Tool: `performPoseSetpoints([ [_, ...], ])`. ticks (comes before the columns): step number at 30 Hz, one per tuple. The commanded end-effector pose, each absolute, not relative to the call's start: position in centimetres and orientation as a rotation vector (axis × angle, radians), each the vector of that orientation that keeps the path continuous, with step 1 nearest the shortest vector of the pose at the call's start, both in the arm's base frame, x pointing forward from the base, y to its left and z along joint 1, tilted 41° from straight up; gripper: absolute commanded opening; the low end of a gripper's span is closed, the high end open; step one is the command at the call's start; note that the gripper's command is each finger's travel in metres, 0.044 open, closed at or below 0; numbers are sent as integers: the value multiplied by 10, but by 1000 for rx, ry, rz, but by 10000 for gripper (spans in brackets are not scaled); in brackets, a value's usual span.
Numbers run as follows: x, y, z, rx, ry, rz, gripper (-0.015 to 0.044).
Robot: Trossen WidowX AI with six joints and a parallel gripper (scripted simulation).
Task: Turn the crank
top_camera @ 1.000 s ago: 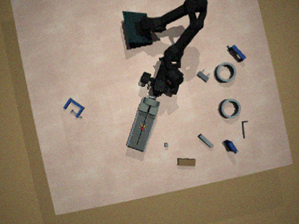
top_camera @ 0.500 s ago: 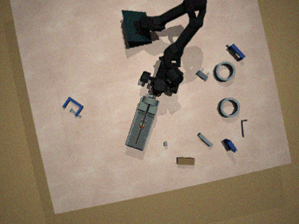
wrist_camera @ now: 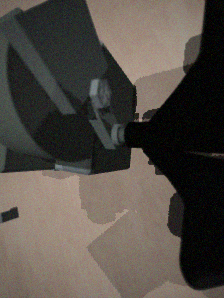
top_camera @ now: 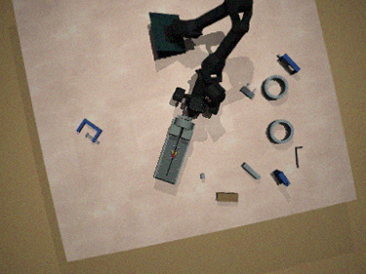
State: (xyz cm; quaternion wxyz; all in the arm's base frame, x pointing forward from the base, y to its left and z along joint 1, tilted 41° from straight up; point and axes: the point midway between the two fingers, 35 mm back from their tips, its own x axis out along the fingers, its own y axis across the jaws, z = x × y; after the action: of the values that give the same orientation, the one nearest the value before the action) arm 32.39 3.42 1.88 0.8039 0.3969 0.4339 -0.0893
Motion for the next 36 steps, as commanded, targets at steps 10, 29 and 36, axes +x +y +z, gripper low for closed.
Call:
performPoseSetpoints([
  [10,328,35,31,856,913,-174,0],
  [29,330,29,44,856,912,-174,0],
  [36,330,23,50,856,912,-174,0],
])
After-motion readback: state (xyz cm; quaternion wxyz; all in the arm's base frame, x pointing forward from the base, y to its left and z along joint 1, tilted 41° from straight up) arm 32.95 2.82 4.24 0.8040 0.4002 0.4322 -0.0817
